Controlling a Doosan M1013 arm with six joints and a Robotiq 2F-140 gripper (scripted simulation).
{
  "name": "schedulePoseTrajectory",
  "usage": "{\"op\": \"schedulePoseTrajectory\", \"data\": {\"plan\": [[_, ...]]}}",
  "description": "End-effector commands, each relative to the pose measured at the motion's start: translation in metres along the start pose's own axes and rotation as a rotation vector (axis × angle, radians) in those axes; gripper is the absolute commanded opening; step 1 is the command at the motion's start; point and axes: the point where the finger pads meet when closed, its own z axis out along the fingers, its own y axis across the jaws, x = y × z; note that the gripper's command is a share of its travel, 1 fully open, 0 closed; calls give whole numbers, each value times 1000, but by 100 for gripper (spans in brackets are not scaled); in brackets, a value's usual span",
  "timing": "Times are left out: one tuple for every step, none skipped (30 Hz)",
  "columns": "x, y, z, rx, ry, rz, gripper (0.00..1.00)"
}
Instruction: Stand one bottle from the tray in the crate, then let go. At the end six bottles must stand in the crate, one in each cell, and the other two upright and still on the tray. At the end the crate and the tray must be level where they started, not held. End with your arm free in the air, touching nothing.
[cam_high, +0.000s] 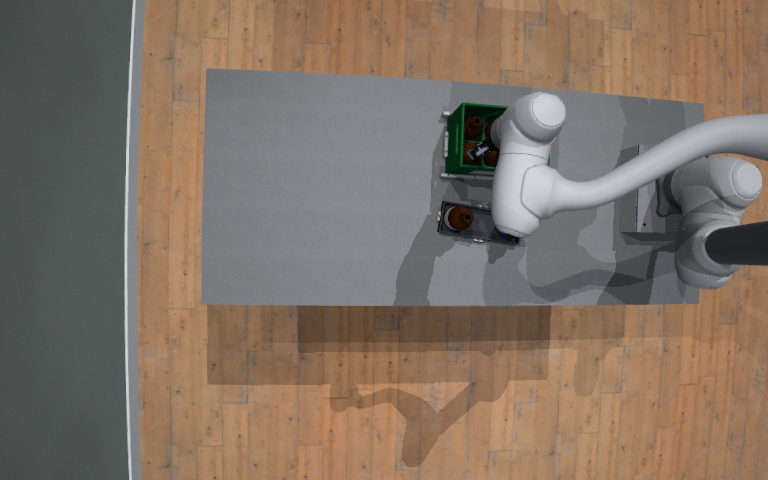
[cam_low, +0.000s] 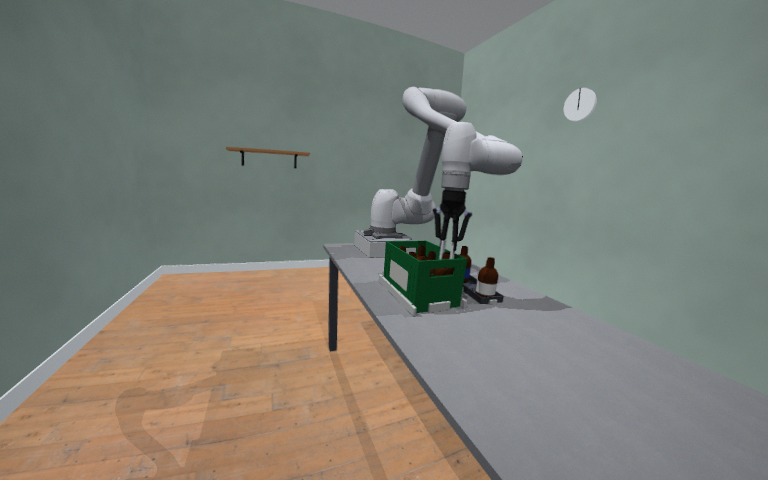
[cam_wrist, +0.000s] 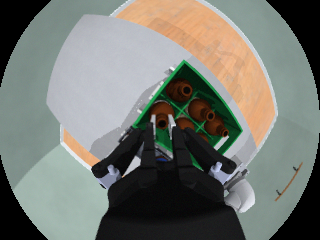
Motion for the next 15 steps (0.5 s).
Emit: {"op": "schedulePoseTrajectory", "data": {"plan": [[0,0,0,0,0,0,0],[0,0,0,0,0,0,0],[0,0,0,0,0,0,0],[0,0,0,0,0,0,0],[0,0,0,0,0,0,0],[0,0,0,0,0,0,0],[0,0,0,0,0,0,0],[0,0,0,0,0,0,0],[0,0,0,0,0,0,0],[0,0,0,0,0,0,0],[0,0,0,0,0,0,0],[0,0,1,0,0,0,0],[0,0,1,0,0,0,0],[0,0,1,0,0,0,0],[0,0,1,0,0,0,0]]}}
